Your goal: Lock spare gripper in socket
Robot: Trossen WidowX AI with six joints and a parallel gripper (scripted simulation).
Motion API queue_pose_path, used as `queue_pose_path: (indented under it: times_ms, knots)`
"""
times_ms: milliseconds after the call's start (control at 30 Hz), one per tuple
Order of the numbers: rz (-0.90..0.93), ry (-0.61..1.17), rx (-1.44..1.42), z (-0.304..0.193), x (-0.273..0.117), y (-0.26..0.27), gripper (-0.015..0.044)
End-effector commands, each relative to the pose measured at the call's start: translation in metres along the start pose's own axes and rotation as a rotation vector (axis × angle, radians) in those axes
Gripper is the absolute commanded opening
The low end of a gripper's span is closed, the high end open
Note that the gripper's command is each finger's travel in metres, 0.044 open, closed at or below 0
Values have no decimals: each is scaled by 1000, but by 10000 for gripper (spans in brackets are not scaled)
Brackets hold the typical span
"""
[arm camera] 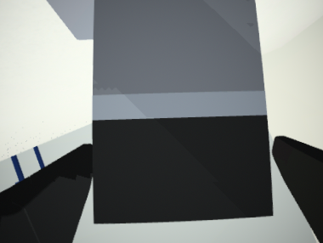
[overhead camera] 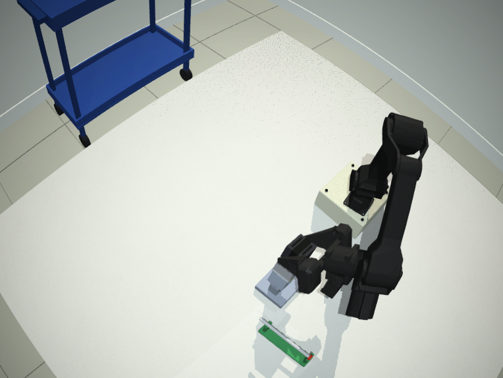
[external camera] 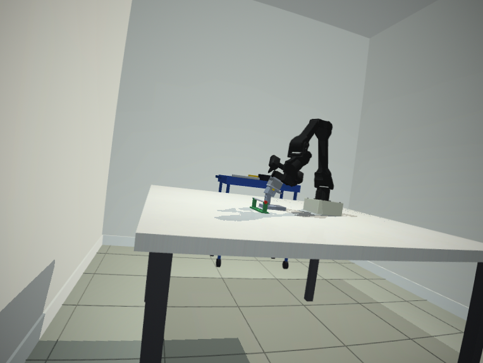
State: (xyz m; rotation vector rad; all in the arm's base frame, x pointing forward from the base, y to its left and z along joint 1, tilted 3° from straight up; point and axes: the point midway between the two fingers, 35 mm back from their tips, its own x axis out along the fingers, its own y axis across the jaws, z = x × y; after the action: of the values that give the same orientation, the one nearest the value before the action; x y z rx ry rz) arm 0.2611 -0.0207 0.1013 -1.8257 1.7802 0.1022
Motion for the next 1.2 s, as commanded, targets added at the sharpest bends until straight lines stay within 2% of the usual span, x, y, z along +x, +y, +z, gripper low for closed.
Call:
queue_pose_path:
  times_ms: [0, 1167]
  knots:
    - [1, -1, 0, -8, -5, 0, 440]
    - [-43, -33, -23, -67, -32, -12, 440]
